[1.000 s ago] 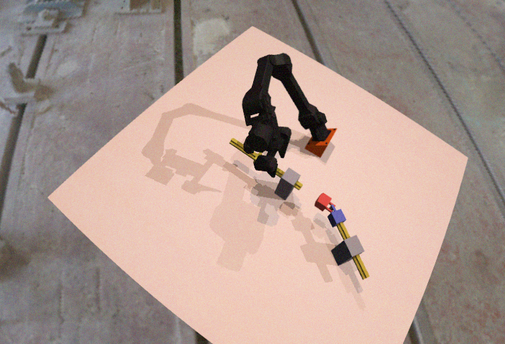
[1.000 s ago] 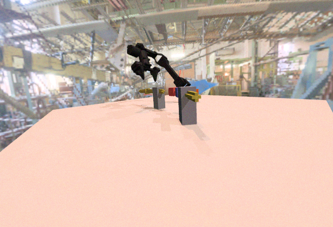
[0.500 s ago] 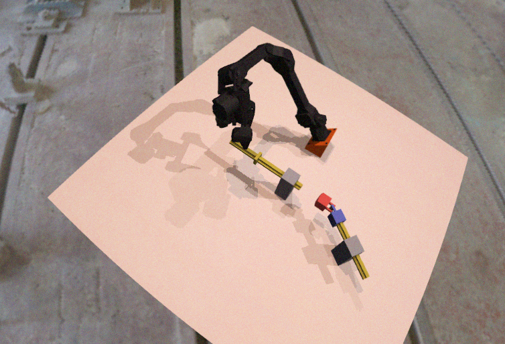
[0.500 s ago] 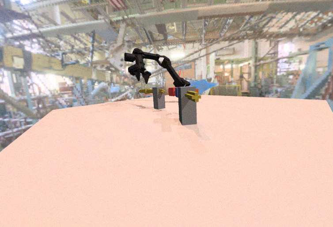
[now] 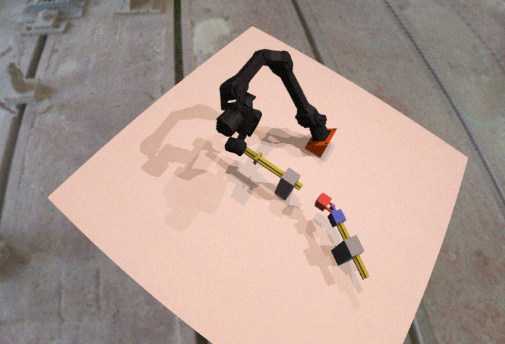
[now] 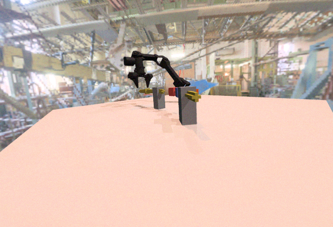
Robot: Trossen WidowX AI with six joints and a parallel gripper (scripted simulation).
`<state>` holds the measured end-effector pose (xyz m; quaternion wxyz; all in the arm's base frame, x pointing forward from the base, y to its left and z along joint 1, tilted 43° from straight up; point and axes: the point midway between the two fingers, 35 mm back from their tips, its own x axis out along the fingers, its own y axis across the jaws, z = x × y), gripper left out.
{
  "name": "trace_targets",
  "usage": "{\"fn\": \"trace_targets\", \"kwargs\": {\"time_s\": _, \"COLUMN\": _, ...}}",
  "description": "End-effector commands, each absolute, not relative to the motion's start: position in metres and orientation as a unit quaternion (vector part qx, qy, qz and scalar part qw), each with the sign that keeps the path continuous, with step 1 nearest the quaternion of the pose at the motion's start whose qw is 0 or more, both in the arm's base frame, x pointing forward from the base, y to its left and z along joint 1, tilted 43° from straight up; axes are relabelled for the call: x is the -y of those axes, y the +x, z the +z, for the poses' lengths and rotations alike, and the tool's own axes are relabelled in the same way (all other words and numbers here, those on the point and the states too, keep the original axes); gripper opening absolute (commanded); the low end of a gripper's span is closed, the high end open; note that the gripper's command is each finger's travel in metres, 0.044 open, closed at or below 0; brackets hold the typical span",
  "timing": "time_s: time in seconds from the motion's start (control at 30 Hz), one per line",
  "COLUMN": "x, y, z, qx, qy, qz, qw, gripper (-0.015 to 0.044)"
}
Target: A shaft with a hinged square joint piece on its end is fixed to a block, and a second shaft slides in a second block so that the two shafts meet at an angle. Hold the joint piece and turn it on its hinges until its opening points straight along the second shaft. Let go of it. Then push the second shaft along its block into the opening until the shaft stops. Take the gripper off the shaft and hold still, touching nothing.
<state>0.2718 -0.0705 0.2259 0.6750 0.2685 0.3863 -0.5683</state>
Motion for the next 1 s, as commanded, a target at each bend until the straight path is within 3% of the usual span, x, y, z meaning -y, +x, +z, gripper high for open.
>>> {"fn": "trace_targets", "kwargs": {"time_s": 0.0, "x": 0.078, "y": 0.272, "z": 0.215, "qx": -0.344, "qy": 0.277, "qz": -0.608, "qw": 0.659, "gripper": 0.0440}}
{"fn": "trace_targets", "kwargs": {"time_s": 0.2, "x": 0.087, "y": 0.273, "z": 0.202, "qx": -0.274, "qy": 0.292, "qz": -0.655, "qw": 0.641, "gripper": 0.0440}}
{"fn": "trace_targets", "kwargs": {"time_s": 0.97, "x": 0.106, "y": 0.273, "z": 0.181, "qx": -0.272, "qy": 0.292, "qz": -0.657, "qw": 0.640, "gripper": 0.0440}}
